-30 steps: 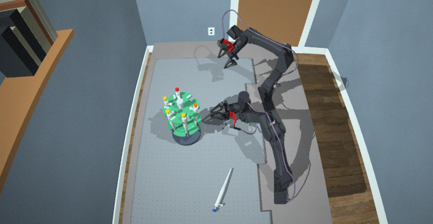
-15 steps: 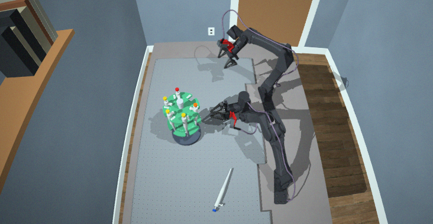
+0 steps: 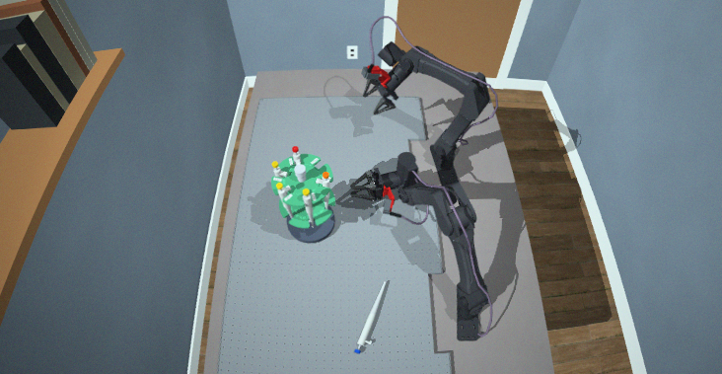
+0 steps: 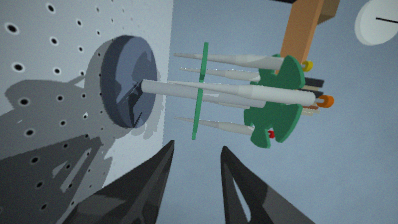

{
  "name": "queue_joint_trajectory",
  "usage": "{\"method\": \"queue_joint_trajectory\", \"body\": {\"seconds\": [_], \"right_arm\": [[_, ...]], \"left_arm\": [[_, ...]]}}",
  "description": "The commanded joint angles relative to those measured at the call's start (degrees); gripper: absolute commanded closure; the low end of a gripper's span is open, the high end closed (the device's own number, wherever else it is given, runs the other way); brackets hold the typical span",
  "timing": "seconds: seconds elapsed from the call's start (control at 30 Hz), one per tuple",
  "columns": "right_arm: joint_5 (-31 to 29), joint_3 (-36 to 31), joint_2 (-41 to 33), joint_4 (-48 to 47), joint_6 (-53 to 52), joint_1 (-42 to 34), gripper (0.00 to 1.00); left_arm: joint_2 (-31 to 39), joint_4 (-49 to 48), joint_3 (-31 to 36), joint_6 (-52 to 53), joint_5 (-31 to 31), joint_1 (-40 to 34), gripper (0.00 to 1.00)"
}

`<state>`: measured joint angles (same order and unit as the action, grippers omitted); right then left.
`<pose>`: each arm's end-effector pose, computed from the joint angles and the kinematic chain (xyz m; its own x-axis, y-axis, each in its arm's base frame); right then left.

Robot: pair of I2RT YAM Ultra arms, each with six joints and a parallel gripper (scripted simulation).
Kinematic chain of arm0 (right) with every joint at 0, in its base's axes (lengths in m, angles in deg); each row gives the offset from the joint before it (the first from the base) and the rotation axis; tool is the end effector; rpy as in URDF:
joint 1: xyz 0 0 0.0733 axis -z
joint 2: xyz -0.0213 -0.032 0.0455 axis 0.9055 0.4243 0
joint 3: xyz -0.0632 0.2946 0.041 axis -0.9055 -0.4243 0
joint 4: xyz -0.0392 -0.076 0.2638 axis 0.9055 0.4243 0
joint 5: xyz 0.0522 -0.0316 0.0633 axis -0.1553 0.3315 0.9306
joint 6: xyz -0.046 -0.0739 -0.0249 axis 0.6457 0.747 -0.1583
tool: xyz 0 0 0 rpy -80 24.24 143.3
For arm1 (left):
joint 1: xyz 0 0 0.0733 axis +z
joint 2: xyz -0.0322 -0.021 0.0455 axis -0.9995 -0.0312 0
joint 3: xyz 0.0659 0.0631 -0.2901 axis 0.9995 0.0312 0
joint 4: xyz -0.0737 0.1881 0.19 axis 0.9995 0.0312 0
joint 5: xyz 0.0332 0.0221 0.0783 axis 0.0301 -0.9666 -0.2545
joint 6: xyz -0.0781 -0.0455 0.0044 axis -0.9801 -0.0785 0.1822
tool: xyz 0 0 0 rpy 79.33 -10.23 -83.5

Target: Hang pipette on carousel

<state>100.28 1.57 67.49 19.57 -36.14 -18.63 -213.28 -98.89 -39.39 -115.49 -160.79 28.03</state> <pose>0.2196 -0.1594 0.3434 -0.7160 -0.1335 -0.6852 -0.1994 0.9798 0.0174 0.3298 -0.4124 0.1593 0.3659 -0.9306 0.0059 0.0027 -0.0052 -1.0000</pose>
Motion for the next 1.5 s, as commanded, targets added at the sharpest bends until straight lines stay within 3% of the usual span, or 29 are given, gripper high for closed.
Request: {"method": "queue_joint_trajectory", "body": {"seconds": [0.0, 0.2, 1.47], "right_arm": [[1.2, 1.4, 0.0, -0.8, 0.3, 0.5, 0.00], [1.2, 1.4, 0.0, -0.8, 0.3, 0.5, 0.00], [1.2, 1.4, 0.0, -0.8, 0.3, 0.5, 0.00]], "left_arm": [[0.7, 0.8, -1.8, 0.7, -0.2, -0.8, 0.51], [-0.5, -0.2, 0.6, 0.3, -0.5, -0.8, 0.51], [-0.5, -0.2, 0.6, 0.3, -0.5, -0.8, 0.51]]}}
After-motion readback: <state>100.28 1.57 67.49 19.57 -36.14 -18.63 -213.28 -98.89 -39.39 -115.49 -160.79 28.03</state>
